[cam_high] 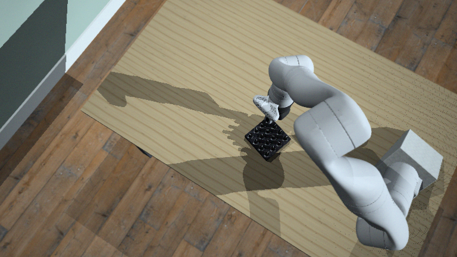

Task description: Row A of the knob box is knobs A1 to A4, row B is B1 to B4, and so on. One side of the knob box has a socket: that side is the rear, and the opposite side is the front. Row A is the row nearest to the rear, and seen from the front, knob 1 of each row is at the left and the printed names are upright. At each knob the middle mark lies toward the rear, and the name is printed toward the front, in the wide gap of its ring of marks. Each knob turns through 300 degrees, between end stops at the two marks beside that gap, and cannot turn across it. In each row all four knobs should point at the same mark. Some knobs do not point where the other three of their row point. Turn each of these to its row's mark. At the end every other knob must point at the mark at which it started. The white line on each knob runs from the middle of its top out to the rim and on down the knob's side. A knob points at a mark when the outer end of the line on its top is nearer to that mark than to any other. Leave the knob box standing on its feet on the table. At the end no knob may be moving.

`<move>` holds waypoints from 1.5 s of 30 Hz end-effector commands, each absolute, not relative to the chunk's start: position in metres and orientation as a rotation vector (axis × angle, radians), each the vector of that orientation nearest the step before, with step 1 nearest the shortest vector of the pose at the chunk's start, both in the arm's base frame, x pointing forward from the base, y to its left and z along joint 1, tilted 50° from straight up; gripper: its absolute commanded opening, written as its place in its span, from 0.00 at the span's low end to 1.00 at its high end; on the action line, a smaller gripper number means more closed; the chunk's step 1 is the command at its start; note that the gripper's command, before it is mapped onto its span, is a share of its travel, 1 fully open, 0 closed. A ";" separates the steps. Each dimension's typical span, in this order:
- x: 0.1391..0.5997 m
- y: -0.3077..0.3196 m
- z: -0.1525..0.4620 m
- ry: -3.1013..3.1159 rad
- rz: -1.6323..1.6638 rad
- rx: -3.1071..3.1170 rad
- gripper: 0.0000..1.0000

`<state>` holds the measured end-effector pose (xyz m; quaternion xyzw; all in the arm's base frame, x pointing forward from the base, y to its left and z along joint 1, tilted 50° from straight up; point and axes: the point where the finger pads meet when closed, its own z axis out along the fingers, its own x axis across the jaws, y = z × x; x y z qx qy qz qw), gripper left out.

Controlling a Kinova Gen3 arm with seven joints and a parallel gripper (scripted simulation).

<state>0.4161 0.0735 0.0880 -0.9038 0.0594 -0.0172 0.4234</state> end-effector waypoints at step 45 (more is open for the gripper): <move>0.416 0.068 0.092 0.149 -0.045 -2.262 0.46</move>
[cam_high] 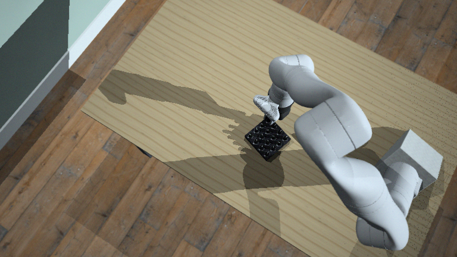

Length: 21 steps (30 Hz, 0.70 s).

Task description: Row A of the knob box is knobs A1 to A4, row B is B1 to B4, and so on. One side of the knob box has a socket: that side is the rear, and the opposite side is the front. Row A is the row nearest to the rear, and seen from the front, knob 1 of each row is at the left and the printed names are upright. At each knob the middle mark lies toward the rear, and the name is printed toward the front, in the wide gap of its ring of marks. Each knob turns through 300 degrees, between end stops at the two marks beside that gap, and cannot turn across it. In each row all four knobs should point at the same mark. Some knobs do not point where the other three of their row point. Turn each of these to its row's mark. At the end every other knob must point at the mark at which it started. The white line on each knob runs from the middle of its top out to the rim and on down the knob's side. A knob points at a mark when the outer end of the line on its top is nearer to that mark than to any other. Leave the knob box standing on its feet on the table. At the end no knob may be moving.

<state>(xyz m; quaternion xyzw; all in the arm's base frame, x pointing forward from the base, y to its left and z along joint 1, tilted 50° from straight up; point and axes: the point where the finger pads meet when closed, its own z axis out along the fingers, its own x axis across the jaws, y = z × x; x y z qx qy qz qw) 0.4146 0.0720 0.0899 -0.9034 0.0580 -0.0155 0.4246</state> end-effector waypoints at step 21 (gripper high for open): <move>0.413 0.044 0.112 0.149 -0.045 -2.262 0.46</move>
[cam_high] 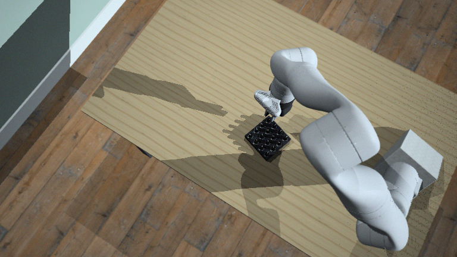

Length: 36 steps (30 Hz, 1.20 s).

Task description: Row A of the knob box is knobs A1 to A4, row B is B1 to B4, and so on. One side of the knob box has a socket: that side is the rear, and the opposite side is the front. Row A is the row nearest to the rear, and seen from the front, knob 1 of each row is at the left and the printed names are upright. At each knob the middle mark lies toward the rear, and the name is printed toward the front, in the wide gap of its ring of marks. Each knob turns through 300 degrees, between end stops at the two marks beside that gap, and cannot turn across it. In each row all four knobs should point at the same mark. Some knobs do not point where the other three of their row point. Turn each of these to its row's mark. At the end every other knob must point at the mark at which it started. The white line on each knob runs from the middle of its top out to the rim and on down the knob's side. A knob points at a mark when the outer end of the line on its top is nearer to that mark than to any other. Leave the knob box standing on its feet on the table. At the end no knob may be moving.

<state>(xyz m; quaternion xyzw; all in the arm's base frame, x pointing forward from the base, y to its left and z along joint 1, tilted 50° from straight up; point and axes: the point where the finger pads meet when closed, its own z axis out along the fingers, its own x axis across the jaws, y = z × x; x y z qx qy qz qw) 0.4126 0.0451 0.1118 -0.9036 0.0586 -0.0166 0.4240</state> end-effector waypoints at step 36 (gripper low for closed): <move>0.412 0.044 0.113 0.506 0.148 -2.218 0.46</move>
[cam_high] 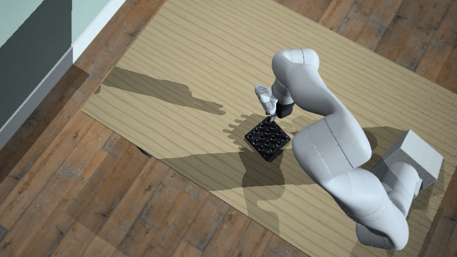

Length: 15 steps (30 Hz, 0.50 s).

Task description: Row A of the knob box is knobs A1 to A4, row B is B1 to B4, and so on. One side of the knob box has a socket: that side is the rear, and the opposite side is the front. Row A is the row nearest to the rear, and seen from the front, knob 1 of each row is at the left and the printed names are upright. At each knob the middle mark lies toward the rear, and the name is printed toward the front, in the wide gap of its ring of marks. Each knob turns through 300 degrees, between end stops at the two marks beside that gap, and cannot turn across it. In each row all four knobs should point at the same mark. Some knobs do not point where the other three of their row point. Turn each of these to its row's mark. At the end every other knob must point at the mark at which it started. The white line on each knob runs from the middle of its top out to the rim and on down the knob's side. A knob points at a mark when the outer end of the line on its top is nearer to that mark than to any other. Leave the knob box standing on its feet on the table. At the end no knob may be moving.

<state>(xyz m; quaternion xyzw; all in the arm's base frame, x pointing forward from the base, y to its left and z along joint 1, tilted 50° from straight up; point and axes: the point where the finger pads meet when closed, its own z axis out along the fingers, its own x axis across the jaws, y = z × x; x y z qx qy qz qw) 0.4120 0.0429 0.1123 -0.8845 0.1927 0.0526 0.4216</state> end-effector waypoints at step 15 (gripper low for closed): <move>0.411 0.041 0.115 1.043 0.419 -2.060 0.46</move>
